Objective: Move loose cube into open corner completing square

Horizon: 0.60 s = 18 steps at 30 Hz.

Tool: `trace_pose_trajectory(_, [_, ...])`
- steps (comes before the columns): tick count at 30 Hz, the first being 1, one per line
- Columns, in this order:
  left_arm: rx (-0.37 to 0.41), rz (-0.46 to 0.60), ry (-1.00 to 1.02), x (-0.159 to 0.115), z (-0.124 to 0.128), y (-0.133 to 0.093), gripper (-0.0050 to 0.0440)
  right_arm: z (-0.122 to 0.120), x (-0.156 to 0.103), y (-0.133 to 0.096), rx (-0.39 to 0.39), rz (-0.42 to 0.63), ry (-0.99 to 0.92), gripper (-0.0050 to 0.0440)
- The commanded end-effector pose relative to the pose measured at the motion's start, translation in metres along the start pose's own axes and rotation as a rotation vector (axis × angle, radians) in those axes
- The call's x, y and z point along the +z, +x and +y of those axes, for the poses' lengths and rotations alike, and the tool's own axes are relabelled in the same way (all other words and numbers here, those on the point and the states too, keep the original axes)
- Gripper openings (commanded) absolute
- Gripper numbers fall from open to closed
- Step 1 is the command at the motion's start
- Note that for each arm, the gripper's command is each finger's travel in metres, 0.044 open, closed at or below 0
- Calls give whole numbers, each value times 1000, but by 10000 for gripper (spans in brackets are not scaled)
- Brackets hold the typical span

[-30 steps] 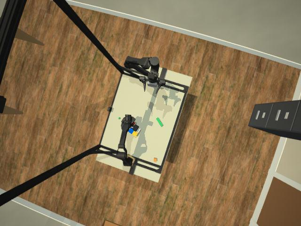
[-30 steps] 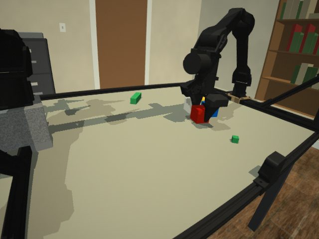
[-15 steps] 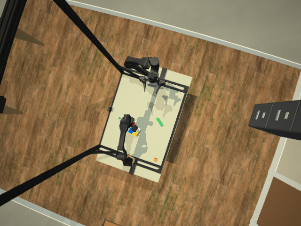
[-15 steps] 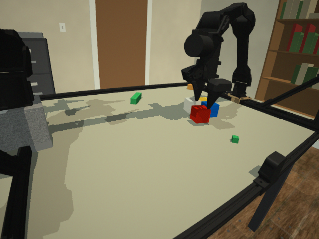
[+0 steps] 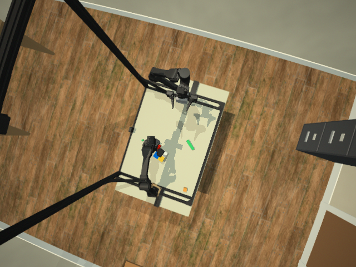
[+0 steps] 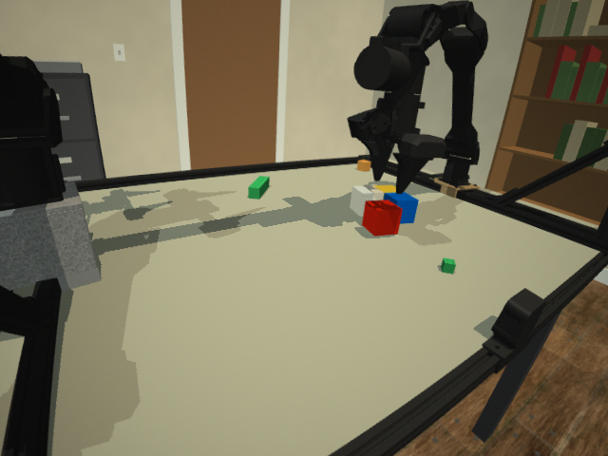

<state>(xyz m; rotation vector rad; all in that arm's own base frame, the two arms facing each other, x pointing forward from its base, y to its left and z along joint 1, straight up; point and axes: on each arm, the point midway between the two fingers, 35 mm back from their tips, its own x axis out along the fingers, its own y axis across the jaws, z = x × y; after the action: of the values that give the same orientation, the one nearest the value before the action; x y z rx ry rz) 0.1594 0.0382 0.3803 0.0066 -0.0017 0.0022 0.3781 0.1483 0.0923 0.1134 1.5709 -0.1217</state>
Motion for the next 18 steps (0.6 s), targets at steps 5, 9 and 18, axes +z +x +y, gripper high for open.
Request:
trace_pose_trajectory(5, [-2,0,-7,0,0,0,400,1,0,-2,6,-3,6,196])
trace_pose_trajectory(9, [-2,0,-7,0,0,0,400,1,0,-2,6,-3,6,100])
trace_pose_trajectory(18, [-2,0,-7,0,0,0,400,1,0,-2,6,-3,6,0])
